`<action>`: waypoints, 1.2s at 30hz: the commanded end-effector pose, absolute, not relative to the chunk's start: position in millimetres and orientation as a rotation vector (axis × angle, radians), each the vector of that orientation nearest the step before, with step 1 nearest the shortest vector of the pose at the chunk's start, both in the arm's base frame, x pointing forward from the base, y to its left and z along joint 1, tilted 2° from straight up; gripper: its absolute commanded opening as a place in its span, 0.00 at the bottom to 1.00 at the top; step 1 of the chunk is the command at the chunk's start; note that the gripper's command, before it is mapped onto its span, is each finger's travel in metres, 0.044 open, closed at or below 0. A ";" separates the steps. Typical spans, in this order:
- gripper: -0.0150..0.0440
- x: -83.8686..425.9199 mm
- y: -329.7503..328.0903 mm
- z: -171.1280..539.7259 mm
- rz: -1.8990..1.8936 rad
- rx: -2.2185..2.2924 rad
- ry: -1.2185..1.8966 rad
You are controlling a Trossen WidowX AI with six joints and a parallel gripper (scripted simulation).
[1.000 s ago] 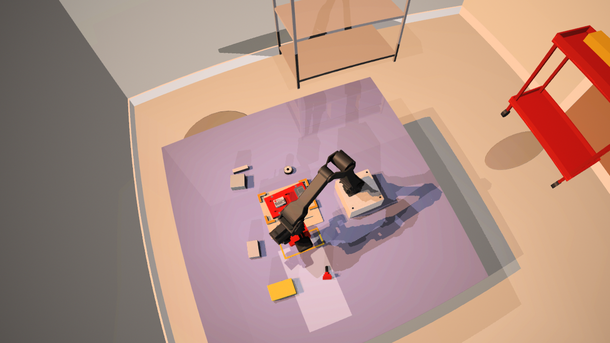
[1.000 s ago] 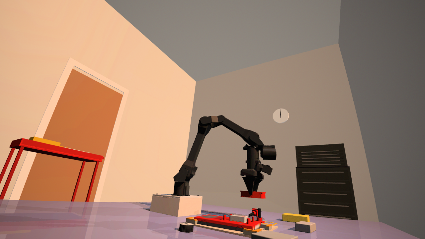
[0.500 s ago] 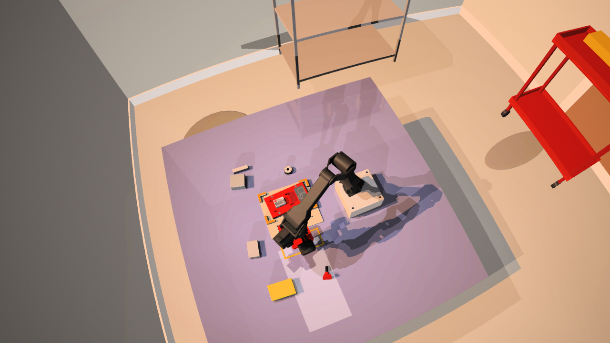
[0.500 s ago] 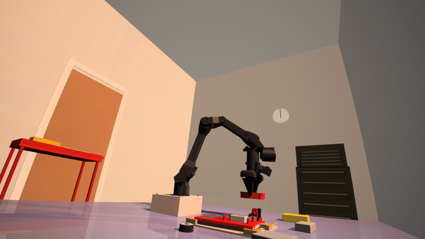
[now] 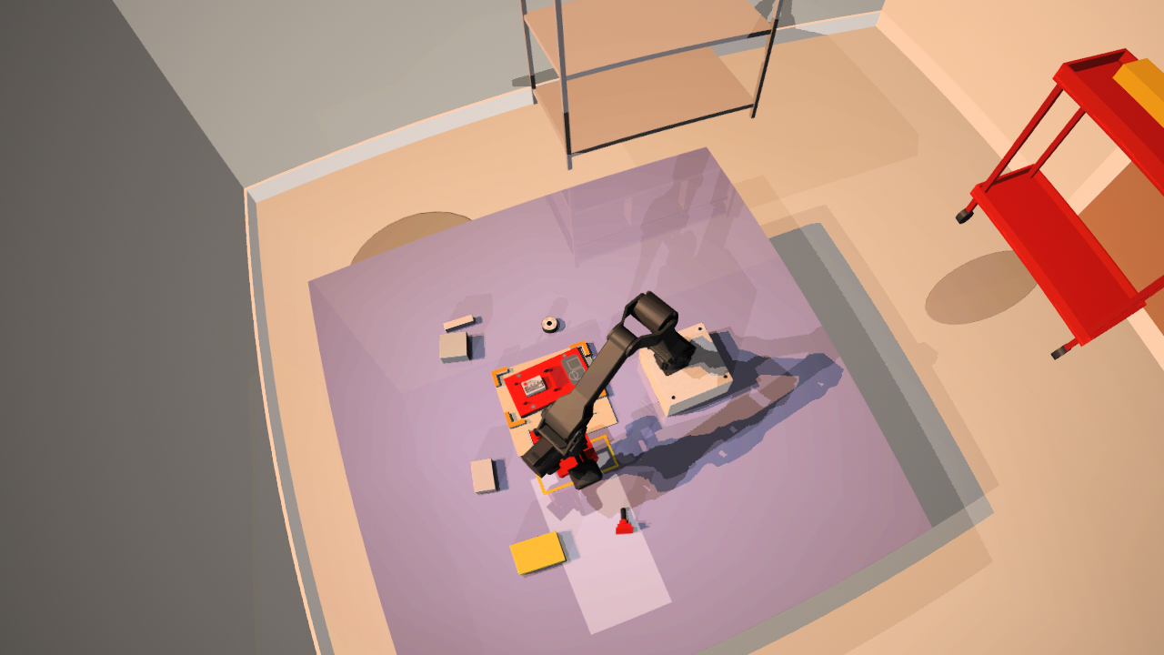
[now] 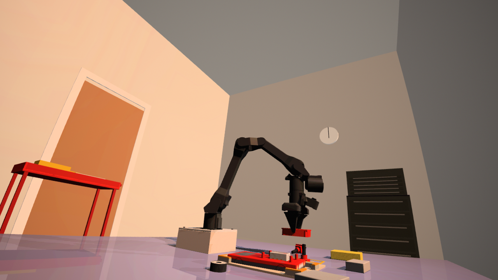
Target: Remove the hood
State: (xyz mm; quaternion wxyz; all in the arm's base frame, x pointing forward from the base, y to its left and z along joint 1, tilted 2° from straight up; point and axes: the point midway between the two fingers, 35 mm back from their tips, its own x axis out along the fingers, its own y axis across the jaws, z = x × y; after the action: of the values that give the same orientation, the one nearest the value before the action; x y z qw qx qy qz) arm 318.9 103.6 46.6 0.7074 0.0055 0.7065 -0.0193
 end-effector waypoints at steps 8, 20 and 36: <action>0.25 319.4 104.2 37.4 -0.044 0.019 1.569; 0.25 319.7 104.2 27.7 -0.044 0.019 1.569; 0.25 319.5 103.9 14.9 -0.044 0.019 1.569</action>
State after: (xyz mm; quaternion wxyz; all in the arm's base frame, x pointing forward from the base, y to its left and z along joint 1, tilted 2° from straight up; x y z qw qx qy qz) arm 319.6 103.5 17.7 0.7074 0.0058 0.7065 -0.0196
